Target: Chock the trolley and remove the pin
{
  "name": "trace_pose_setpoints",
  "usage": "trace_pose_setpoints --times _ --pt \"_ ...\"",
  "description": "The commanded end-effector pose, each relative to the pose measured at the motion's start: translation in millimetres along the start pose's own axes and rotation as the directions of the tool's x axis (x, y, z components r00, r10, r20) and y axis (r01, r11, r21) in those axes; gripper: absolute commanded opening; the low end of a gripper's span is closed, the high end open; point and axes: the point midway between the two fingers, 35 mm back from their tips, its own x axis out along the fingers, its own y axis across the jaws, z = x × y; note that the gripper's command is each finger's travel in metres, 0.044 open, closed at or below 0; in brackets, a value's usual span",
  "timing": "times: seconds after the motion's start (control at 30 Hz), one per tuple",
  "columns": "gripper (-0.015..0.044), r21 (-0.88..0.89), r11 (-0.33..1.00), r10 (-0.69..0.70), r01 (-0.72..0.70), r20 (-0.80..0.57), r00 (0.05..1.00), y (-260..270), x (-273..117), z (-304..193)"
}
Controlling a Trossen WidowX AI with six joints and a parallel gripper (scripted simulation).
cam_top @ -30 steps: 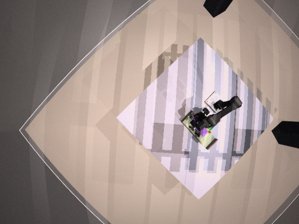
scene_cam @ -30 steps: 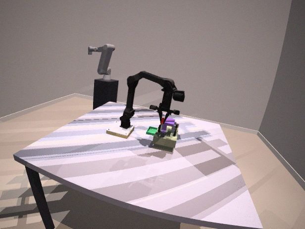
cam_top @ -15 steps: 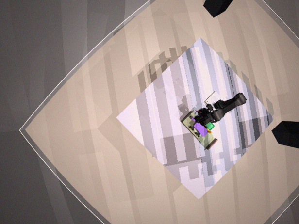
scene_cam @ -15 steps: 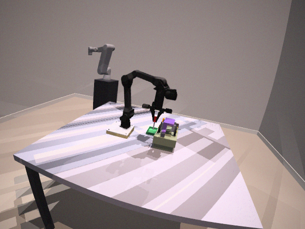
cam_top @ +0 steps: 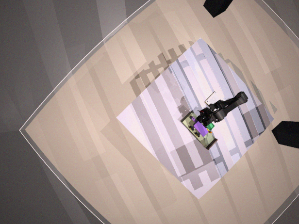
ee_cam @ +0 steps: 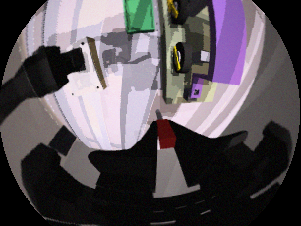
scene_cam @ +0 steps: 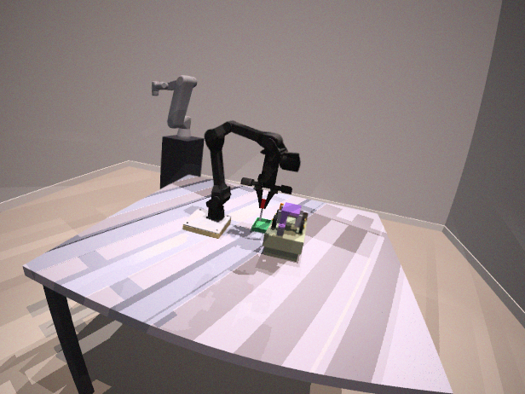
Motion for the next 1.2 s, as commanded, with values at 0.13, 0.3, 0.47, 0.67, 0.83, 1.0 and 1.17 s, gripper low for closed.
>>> trace_pose_setpoints --times 0.13,0.3,0.47,0.67,0.83,1.0,1.17 --pt "0.0 0.002 1.0 0.003 -0.003 0.0 1.0 -0.1 -3.0 27.5" --pt "0.0 0.002 1.0 0.003 -0.003 0.002 1.0 -0.8 -5.3 43.9" --pt "0.0 0.002 1.0 0.003 -0.003 0.003 1.0 -1.3 -7.6 60.5" --pt "0.0 0.002 1.0 0.003 -0.003 0.005 1.0 -1.6 -10.5 81.5" --pt "0.0 0.002 1.0 0.003 -0.003 0.007 1.0 -1.6 -12.8 99.8" --pt "0.0 0.002 1.0 0.003 -0.003 0.008 1.0 -1.5 -15.1 117.9" --pt "0.0 0.002 1.0 0.004 -0.004 0.01 1.0 -1.2 -17.2 136.0"
